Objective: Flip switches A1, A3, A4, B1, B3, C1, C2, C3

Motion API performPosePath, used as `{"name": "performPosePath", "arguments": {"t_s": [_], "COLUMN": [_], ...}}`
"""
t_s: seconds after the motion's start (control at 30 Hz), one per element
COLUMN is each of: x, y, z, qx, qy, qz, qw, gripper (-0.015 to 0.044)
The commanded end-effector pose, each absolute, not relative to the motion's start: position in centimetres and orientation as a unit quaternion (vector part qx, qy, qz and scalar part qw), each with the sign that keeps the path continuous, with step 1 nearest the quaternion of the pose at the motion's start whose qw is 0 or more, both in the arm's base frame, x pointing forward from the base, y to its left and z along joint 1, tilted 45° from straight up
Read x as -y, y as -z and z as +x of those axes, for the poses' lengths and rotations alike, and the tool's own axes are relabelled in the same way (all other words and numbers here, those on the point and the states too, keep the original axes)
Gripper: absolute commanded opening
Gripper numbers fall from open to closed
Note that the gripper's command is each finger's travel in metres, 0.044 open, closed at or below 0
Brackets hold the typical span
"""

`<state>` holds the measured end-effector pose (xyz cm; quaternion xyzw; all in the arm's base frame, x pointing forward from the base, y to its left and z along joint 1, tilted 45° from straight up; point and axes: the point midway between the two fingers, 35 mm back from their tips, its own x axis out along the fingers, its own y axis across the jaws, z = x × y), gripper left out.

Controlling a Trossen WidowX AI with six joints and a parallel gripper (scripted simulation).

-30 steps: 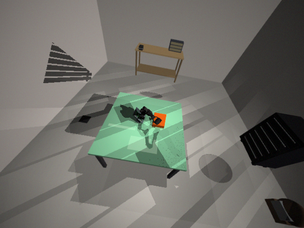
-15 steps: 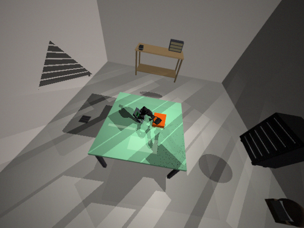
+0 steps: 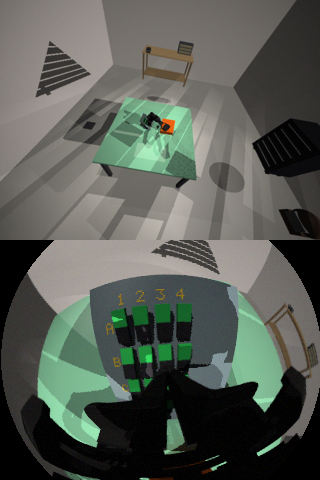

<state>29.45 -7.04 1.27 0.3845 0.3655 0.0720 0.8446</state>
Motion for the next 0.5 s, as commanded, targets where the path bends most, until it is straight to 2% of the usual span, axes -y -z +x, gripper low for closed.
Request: {"name": "performPosePath", "arguments": {"t_s": [0.0, 0.47], "x": [6.99, 6.91], "y": [-1.09, -0.99], "z": [29.47, 29.6], "qx": [-0.368, -0.368], "qy": [-0.07, -0.07], "qz": [0.385, 0.385], "qw": [0.843, 0.843], "gripper": [0.0, 0.0]}}
